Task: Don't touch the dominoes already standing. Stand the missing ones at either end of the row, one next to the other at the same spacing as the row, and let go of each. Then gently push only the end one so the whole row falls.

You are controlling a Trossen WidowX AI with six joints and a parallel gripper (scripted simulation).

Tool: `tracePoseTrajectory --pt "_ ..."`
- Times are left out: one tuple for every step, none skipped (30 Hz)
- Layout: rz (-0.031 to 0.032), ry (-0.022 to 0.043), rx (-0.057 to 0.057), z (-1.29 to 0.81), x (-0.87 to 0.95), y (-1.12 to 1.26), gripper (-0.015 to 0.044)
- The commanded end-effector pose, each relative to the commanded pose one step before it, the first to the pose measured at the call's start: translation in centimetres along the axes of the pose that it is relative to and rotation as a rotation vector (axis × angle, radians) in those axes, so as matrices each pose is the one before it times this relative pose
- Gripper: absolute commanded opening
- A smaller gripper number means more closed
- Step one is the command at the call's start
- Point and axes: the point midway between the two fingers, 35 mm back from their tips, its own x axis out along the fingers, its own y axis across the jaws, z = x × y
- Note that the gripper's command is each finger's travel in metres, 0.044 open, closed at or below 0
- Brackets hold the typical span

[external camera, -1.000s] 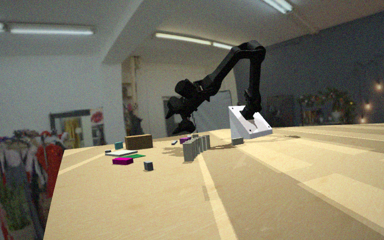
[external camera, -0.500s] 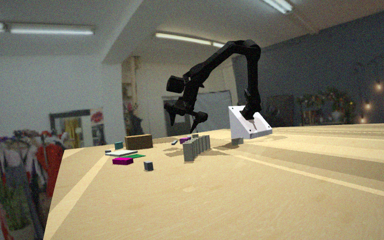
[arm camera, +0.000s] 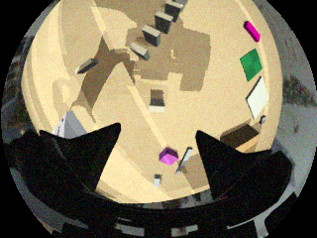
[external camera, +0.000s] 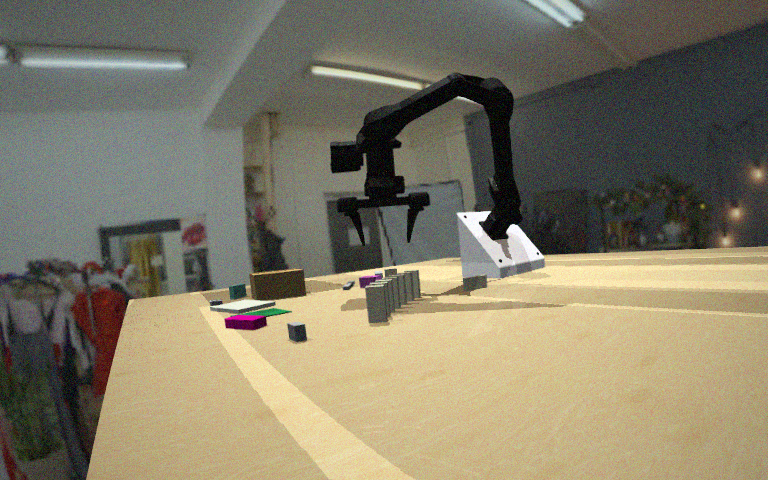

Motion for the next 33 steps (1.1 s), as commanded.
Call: tracePoseTrajectory --pt "0.01786 -0.03002 -0.03 0.47 -0.469 0.248 0.044" --pt "0.0 0.0 0.0 0.0 0.0 0.0 0.044" --pt "0.0 0.0 0.0 0.0 0.0 0.0 0.044" --pt "-0.0001 0.00011 0.0002 0.005 0.152 -0.017 0.044" --pt "-0.00025 0.00028 0.0005 0.015 0.454 -0.045 0.044" --pt "-0.0003 0.00029 0.0008 0.027 0.755 -0.057 0.044" --pt "-0.00016 0.00008 0.001 0.036 0.966 -0.041 0.044" --pt "0.00011 -0.00024 0.0009 0.036 0.968 -0.006 0.044" --pt "0.00034 -0.00053 0.0004 0.038 0.961 0.026 0.044" --pt "0.00051 -0.0008 -0.0007 0.041 0.947 0.052 0.044" --pt "0.00043 -0.00079 -0.002 0.038 0.735 0.052 0.044" --pt "0.00035 -0.00056 -0.0012 0.022 0.438 0.041 0.044" --pt "0.00013 -0.0002 -0.0004 0.007 0.145 0.015 0.044" --pt "0.0 0.00003 0.0 -0.077 0.0 0.023 0.044" --pt "0.0 0.00003 0.0 -0.077 0.0 0.023 0.044" --pt "0.00001 -0.00001 0.0 0.0 0.028 0.0 0.044" --pt "0.00002 -0.00003 0.0 0.0 0.083 0.001 0.044" --pt "0.00004 -0.00006 0.0 0.001 0.138 0.002 0.044" --pt "0.00005 -0.00008 0.0 0.001 0.167 0.003 0.044" --pt "0.00006 -0.00009 0.0 0.001 0.166 0.004 0.044" --pt "0.00007 -0.0001 0.0 0.001 0.166 0.005 0.044" --pt "0.00008 -0.00011 0.0 0.001 0.166 0.006 0.044" --pt "0.00009 -0.00012 0.0 0.001 0.165 0.007 0.044" --pt "0.0001 -0.00013 0.0 0.001 0.165 0.008 0.044" --pt "0.00009 -0.00012 0.0 0.001 0.136 0.008 0.044" --pt "0.00006 -0.00007 0.0 0.0 0.081 0.005 0.044" --pt "0.00002 -0.00003 0.0 0.0 0.027 0.002 0.044" --pt "0.0 0.0 0.0 0.0 0.0 0.0 0.0414" --pt "0.0 0.0 0.0 0.0 0.0 0.0 0.0387" --pt "0.0 0.0 0.0 0.0 0.0 0.0 0.0361" --pt "0.0 0.0 0.0 0.0 0.0 0.0 0.0335" --pt "0.0 0.0 0.0 0.0 0.0 0.0 0.0309" --pt "0.0 0.0 0.0 0.0 0.0 0.0 0.0282"
